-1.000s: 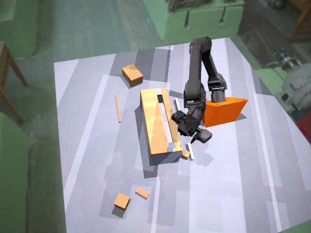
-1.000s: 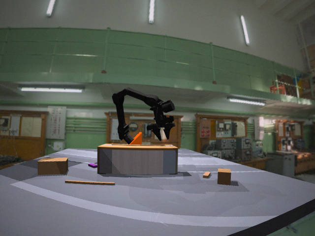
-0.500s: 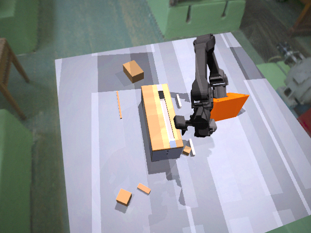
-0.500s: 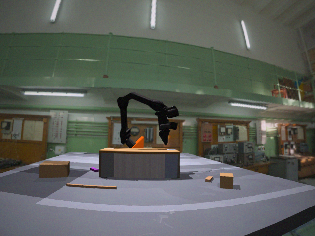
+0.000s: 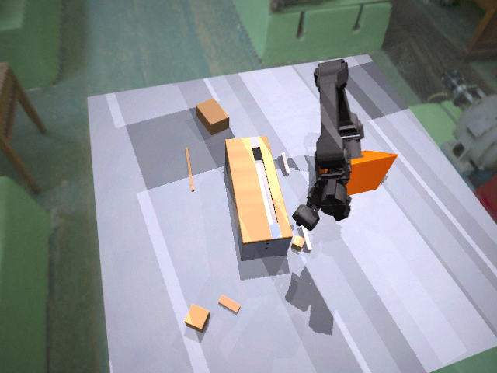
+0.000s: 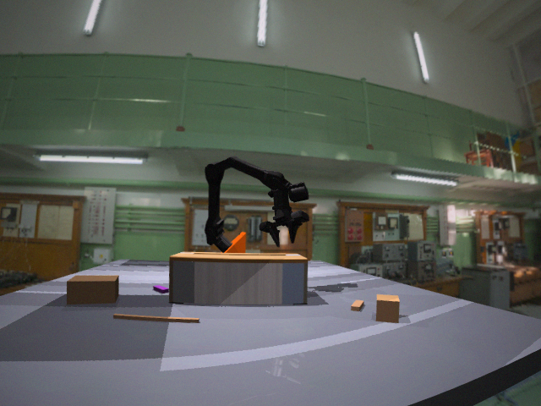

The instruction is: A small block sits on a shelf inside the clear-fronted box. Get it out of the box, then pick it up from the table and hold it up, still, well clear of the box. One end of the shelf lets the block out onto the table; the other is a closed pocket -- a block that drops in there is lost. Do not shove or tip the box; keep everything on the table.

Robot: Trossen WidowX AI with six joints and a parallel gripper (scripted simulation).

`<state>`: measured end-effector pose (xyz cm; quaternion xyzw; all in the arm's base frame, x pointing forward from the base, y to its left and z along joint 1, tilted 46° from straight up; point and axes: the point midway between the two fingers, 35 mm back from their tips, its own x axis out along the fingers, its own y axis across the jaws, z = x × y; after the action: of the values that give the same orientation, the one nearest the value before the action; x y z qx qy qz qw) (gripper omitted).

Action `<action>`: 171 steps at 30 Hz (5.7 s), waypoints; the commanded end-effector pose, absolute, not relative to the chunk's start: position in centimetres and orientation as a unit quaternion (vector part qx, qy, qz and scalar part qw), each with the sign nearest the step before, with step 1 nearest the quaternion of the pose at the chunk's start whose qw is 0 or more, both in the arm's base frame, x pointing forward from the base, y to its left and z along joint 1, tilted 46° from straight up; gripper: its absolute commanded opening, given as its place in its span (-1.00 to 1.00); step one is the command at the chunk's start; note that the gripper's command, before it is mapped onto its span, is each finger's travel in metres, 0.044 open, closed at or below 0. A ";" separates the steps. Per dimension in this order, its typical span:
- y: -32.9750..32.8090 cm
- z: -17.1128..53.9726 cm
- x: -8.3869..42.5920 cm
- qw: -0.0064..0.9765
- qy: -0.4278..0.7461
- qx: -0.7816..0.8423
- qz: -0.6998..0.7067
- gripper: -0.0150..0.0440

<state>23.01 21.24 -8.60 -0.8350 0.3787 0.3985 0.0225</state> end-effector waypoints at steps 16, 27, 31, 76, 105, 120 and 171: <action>22.3 -8.9 22.9 -0.310 0.210 -0.803 0.465 0.47; 16.0 -16.0 23.5 -0.310 0.210 -0.803 0.464 0.47; 15.9 -16.0 23.5 -0.310 0.210 -0.803 0.464 0.47; 11.7 -20.1 24.3 -0.311 0.211 -0.803 0.463 0.01; 16.9 -14.1 23.8 -0.325 0.181 -0.797 0.476 -0.49; 17.8 -8.9 22.7 -0.391 0.076 -0.764 0.507 -0.49; 17.7 -3.6 20.4 -0.470 -0.065 -0.715 0.513 -0.49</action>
<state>20.51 17.69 -3.60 -0.7173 -0.0630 0.5118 -0.4686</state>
